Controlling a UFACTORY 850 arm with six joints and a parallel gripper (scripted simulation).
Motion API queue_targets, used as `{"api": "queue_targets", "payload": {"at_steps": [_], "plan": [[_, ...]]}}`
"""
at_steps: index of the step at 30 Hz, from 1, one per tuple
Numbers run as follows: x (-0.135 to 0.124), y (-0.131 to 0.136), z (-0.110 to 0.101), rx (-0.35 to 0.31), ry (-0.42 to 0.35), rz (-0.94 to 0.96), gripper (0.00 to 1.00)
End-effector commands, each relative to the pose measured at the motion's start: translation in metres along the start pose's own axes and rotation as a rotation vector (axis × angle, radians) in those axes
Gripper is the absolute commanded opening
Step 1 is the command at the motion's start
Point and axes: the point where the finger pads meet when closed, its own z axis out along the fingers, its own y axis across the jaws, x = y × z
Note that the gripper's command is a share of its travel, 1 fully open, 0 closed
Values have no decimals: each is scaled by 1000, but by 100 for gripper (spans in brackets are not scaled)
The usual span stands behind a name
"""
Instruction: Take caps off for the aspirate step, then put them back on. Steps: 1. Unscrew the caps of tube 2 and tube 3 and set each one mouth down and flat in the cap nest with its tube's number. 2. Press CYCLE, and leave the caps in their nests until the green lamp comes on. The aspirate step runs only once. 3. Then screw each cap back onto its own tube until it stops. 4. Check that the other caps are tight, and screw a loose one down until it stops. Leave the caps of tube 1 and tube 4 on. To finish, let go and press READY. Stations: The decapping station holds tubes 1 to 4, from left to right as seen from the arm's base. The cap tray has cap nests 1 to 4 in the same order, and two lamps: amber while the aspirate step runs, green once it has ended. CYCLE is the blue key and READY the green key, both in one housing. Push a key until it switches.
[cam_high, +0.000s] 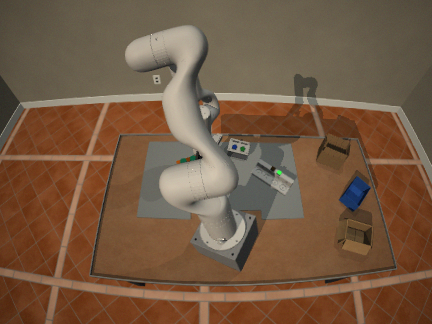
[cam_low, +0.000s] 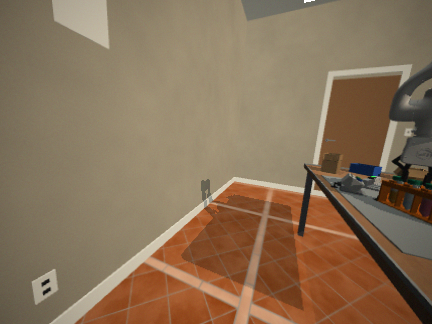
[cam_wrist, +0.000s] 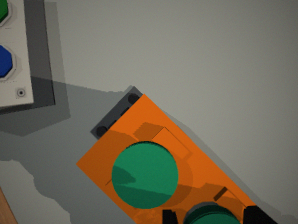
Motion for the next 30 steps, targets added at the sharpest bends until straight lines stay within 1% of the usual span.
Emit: {"api": "queue_targets", "payload": {"at_steps": [1,9,12,13,14,15,16,17,19,20,21,23,25,26,27,28,29,30], "plan": [[-1,0,0,-31,-4,5,46],[-1,0,0,-31,-4,5,46],[-1,0,-1,-31,-8,-245,46],[-1,0,-1,-31,-8,-245,46],[-1,0,-1,-30,-9,-327,46],[-1,0,-1,-30,-10,-328,46],[-1,0,-1,-30,-11,-412,46],[-1,0,-1,-30,-11,-412,46],[-1,0,-1,-30,-13,-560,46],[-1,0,-1,-29,-13,-578,46],[-1,0,-1,-30,-14,-652,46],[-1,0,-1,-30,-14,-652,46],[-1,0,-1,-28,-17,-828,46],[-1,0,-1,-28,-17,-828,46],[-1,0,-1,-28,-18,-905,46],[-1,0,-1,-27,-18,-912,46],[-1,0,-1,-27,-20,-995,46],[-1,0,-1,-27,-20,-995,46]]}}
